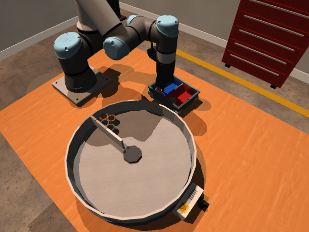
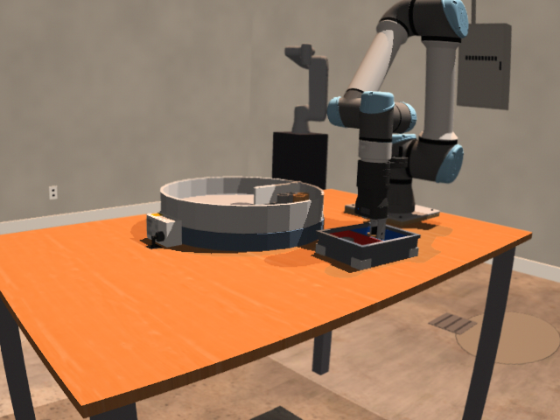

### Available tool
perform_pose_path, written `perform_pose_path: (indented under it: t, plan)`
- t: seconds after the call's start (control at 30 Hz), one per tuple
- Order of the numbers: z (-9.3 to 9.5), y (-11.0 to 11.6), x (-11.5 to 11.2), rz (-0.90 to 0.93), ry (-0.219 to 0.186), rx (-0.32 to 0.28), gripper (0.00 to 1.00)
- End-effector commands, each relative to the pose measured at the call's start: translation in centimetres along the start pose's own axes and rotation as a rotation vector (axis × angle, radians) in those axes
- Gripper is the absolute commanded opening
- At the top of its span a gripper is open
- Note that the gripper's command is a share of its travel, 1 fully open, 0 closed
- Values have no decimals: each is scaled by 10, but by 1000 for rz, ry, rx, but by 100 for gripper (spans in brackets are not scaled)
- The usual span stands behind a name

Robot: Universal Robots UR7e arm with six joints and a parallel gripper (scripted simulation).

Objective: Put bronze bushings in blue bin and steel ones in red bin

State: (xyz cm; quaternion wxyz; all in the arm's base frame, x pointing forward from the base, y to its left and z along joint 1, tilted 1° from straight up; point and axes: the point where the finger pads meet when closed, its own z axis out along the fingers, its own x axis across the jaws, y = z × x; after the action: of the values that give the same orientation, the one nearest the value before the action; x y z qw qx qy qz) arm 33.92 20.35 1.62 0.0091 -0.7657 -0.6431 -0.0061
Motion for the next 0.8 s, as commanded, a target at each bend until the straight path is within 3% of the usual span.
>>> perform_pose_path:
  t: [0.0, 0.77]
  plan:
    - [-2, 1, 0, 0, 1, -1, 42]
    - [-8, 1, 0, 0, 1, -1, 42]
